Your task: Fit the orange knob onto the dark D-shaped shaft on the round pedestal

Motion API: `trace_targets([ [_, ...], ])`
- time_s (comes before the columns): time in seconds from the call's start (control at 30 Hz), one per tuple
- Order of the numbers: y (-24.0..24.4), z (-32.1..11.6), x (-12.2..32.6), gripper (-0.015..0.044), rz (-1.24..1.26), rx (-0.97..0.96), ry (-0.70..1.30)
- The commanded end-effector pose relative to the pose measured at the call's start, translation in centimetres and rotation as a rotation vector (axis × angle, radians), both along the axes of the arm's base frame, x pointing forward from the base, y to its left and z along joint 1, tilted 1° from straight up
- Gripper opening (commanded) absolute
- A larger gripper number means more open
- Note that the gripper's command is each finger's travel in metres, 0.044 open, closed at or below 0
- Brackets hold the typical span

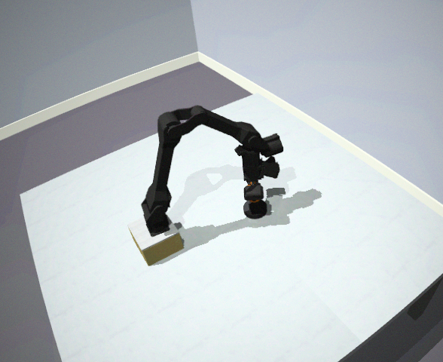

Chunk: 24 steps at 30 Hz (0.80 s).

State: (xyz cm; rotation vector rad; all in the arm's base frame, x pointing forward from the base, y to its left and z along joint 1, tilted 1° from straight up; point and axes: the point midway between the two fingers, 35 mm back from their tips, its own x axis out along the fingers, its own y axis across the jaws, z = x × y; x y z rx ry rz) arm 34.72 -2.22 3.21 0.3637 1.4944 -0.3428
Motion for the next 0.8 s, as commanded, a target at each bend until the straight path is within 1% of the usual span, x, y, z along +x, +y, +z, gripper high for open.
trace_targets([
  [0.0,0.01,-0.1,-0.31,0.0,-0.008,0.001,0.004],
  [0.27,0.0,0.45,-0.33,0.0,-0.016,0.001,0.004],
  [0.5,-0.02,0.19,-0.01,0.0,-0.217,0.011,0.004],
  [0.77,-0.01,0.35,0.37,0.0,-0.217,0.011,0.004],
])
